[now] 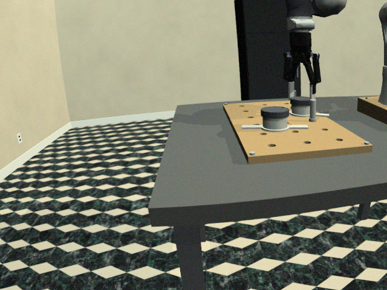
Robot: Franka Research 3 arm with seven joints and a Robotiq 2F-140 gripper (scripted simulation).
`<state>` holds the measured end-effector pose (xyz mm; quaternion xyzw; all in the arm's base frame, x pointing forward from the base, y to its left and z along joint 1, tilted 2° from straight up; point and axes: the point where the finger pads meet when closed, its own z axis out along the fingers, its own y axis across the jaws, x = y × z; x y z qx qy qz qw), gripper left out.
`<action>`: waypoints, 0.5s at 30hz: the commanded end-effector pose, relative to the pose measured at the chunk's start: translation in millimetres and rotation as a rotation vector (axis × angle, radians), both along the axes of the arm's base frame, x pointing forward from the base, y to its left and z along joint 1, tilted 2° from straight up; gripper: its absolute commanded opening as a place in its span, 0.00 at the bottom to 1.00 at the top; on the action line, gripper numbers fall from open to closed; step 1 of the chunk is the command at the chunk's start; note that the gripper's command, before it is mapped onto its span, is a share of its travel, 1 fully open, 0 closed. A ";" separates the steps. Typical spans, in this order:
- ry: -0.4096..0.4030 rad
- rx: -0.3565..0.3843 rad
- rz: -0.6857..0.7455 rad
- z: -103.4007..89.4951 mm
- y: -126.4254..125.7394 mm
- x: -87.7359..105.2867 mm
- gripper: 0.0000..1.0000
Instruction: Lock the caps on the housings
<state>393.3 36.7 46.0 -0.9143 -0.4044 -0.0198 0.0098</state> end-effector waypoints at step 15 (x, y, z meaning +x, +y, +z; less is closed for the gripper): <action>0.005 0.002 0.001 -1.8 0.1 -3.0 0.78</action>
